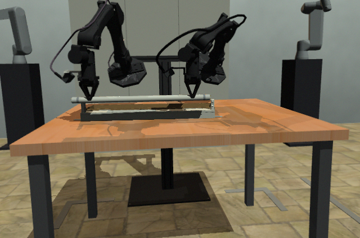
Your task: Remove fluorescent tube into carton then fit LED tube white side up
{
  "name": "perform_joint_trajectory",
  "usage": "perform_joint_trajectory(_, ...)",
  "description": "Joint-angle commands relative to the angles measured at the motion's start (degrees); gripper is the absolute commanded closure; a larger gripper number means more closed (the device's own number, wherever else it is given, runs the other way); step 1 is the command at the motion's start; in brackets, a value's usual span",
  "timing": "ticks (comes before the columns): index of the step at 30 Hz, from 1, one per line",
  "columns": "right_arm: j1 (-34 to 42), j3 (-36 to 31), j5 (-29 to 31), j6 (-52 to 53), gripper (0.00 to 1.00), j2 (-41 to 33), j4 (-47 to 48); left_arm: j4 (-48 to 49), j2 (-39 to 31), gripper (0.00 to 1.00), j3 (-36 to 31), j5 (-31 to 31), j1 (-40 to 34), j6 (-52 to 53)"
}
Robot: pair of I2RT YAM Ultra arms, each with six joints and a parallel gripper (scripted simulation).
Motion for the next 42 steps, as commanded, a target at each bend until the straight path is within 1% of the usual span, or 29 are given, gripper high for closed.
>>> perform_joint_trajectory(1,-0.5,-1.2,0.0,0.5,0.89,-2.3,0.9,1.1,-2.1,0.89,-1.3,0.9,-1.6,-0.5)
perform_joint_trajectory(6,-0.8,-2.6,-0.3,0.6,0.89,-2.8,1.7,2.1,-2.7,0.89,-3.2,0.8,-1.7,-0.5)
perform_joint_trajectory(9,-0.8,-2.2,-0.2,0.6,0.89,-2.8,0.4,1.8,-2.7,0.89,-3.3,0.8,-1.7,0.0)
perform_joint_trajectory(11,-0.9,-1.6,-0.2,0.6,0.89,-3.3,0.0,0.0,-3.4,0.89,-0.6,0.8,-1.7,-0.6)
perform_joint_trajectory(14,-1.0,-3.3,0.4,0.6,0.89,-3.0,1.6,1.9,-3.2,0.89,-0.7,0.7,-1.8,0.5)
perform_joint_trajectory(17,-1.0,-0.4,0.7,0.2,0.89,-3.5,-0.1,2.1,-3.2,0.89,-4.1,0.7,-1.8,-0.4)
perform_joint_trajectory(18,-1.0,-0.3,0.8,0.2,0.89,-3.7,-0.1,2.2,-3.3,0.89,-3.3,0.7,-1.8,-0.5)
perform_joint_trajectory(19,-1.0,-0.5,0.8,0.2,0.89,-3.5,0.4,0.4,-3.3,0.89,-2.1,0.6,-1.9,-0.3)
perform_joint_trajectory(21,-1.0,-3.6,0.7,0.1,0.89,-3.3,1.8,1.8,-3.5,0.89,-4.4,0.0,-1.9,-0.5)
perform_joint_trajectory(26,-1.0,-3.0,0.7,0.2,0.89,-3.7,0.5,1.0,-3.7,0.89,-4.3,0.4,-2.0,-0.5)
perform_joint_trajectory(27,-0.7,-2.3,0.5,0.1,0.89,-2.6,0.9,1.2,-3.4,0.89,-2.6,-0.2,-1.7,-0.2)
perform_joint_trajectory(28,-1.0,-2.3,0.8,0.1,0.89,-3.6,0.8,0.5,-4.0,0.89,-1.6,0.4,-2.0,-0.7)
perform_joint_trajectory(31,-1.1,-4.1,0.8,0.1,0.89,-3.8,2.0,2.0,-3.9,0.89,-2.0,-0.5,-2.0,0.2)
perform_joint_trajectory(32,-1.1,-3.5,0.8,0.2,0.89,-3.6,1.3,2.5,-3.6,0.89,-4.2,-0.5,-2.0,0.2)
perform_joint_trajectory(34,-1.0,-1.2,0.8,0.0,0.89,-2.4,0.2,2.6,-3.7,0.89,-5.2,0.3,-2.1,-0.1)
perform_joint_trajectory(36,-1.1,-1.1,0.8,0.0,0.89,-2.6,0.4,0.9,-3.5,0.89,-3.0,-0.3,-2.1,0.2)
perform_joint_trajectory(37,-1.1,-1.8,0.8,0.1,0.89,-3.3,1.1,1.3,-4.0,0.89,-4.3,-0.4,-2.1,0.2)
perform_joint_trajectory(39,-1.1,-1.1,0.8,0.0,0.89,-2.6,0.4,2.7,-4.0,0.89,-5.5,0.1,-2.1,0.0)
perform_joint_trajectory(41,-1.1,-1.3,0.8,0.0,0.89,-2.8,0.5,1.0,-3.7,0.89,-3.1,0.0,-2.1,0.1)
perform_joint_trajectory(42,-1.1,-1.3,0.8,0.0,0.89,-2.8,0.5,1.0,-3.7,0.89,-3.1,0.0,-2.1,0.1)
